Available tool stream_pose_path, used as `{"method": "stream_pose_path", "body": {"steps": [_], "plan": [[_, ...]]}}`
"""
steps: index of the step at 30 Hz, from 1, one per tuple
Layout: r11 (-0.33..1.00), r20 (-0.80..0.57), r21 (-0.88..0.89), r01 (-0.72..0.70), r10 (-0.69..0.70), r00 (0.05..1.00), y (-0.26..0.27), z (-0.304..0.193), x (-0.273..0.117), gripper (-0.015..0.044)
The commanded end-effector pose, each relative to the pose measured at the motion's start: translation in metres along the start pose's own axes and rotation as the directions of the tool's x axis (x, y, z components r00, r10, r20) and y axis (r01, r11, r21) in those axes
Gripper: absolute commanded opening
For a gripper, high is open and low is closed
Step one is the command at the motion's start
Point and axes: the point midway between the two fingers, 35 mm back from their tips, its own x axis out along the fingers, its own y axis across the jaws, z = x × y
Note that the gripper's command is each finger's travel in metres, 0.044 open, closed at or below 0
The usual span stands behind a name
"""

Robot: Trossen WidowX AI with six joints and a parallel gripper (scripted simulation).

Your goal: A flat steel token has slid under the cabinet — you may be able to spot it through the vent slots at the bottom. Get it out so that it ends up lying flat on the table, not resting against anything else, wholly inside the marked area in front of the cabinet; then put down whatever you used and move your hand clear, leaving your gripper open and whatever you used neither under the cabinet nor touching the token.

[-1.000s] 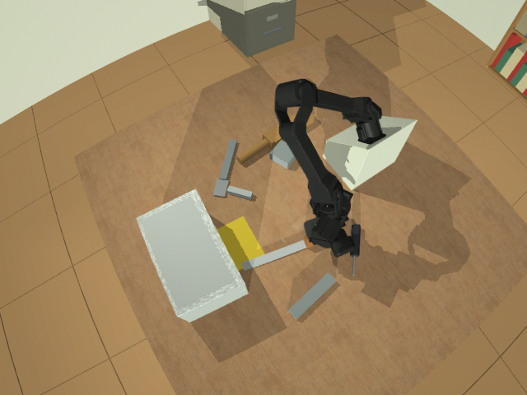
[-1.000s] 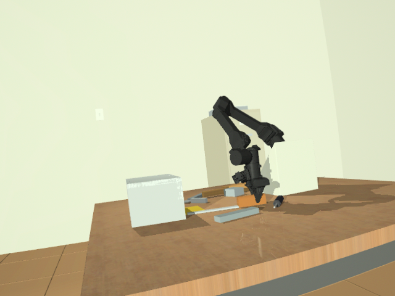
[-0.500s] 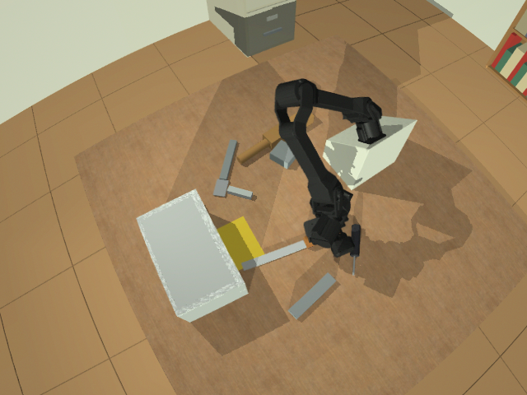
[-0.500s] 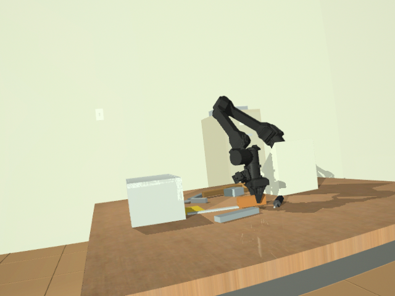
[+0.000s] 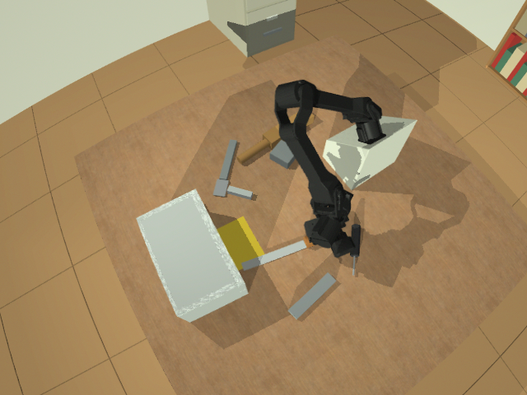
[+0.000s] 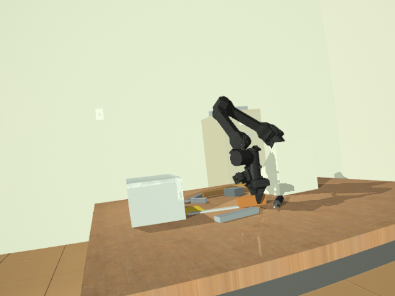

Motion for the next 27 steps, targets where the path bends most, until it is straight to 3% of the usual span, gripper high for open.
{"method": "stream_pose_path", "body": {"steps": [1, 9, 13, 27], "plan": [[1.000, 0.000, 0.000, 0.000, 0.000, 1.000, 0.000, 0.000, 0.000, 0.0139], [1.000, 0.000, 0.000, 0.000, 0.000, 1.000, 0.000, 0.000, 0.000, 0.0085], [1.000, 0.000, 0.000, 0.000, 0.000, 1.000, 0.000, 0.000, 0.000, 0.0000], [1.000, 0.000, 0.001, 0.002, -0.002, 1.000, 0.001, 0.016, 0.000, 0.0000]]}}
